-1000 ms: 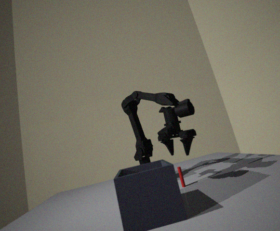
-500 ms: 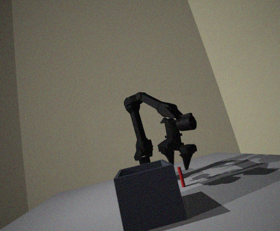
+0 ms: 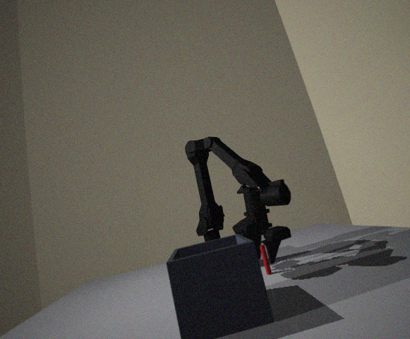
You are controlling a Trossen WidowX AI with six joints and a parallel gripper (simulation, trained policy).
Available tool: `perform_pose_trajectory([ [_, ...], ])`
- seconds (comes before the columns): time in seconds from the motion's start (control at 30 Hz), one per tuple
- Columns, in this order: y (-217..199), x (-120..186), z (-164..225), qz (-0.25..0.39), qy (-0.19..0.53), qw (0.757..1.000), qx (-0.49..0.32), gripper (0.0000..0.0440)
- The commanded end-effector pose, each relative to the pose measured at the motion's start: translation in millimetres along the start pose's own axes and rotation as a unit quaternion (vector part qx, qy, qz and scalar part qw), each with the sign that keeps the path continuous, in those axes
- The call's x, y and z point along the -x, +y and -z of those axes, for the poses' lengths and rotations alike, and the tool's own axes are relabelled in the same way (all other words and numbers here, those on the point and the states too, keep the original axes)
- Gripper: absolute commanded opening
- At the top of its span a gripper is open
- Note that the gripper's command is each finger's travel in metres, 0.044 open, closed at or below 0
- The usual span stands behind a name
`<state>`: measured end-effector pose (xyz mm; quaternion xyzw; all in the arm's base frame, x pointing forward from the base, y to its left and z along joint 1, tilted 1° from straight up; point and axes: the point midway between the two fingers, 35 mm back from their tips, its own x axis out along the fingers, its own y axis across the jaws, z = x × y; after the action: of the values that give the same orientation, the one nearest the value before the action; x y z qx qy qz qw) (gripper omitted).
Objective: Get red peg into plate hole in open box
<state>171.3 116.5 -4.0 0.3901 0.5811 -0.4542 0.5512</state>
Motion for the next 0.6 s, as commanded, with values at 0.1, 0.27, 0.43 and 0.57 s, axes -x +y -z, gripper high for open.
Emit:
perform_pose_trajectory([
  [0.1,6.2,-9.6,2.6,-0.002,0.007,1.0,0.009,0.011],
  [0.27,14.1,-10.8,5.7,-0.012,0.015,1.0,0.018,0.001],
  [0.43,21.9,0.2,7.9,-0.033,0.026,0.999,0.008,0.0006],
  [0.57,27.4,10.6,9.6,-0.048,0.036,0.998,0.0,0.0],
])
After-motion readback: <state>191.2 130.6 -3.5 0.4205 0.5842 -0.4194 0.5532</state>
